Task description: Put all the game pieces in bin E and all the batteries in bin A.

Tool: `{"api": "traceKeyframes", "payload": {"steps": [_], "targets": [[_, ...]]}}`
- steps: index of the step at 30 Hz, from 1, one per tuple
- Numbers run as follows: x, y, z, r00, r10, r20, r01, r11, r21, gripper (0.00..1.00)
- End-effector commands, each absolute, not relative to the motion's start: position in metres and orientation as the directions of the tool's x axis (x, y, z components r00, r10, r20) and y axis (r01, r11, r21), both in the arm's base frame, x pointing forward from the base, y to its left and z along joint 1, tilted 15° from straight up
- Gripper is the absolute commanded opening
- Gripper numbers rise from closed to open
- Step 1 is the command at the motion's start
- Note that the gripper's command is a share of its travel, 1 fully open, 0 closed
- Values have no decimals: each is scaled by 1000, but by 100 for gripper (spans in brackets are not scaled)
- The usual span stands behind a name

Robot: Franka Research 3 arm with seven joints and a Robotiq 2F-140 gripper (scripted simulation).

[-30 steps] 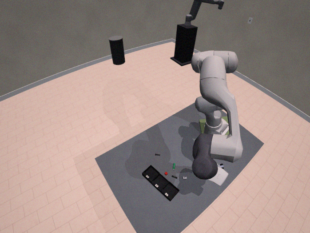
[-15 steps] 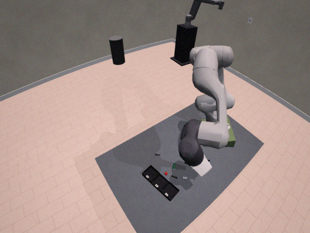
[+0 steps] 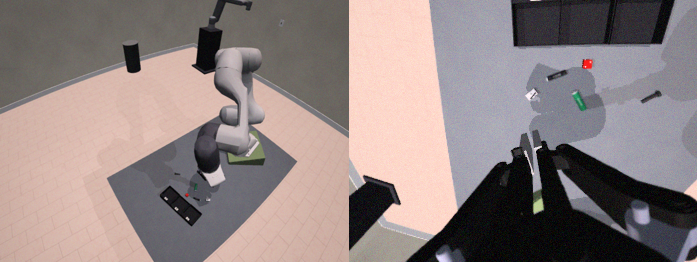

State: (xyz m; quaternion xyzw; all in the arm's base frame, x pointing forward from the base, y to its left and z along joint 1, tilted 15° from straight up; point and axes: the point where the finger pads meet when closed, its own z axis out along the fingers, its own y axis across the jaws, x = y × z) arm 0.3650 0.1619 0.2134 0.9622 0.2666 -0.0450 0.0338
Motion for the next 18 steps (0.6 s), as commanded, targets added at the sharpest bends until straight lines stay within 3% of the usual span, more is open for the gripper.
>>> {"api": "traceKeyframes", "payload": {"steps": [1,18], "targets": [[383,143,222,920,391,-36,393,-915,88,5],[413,70,252,975,147,169,120,-979,163,5]]}}
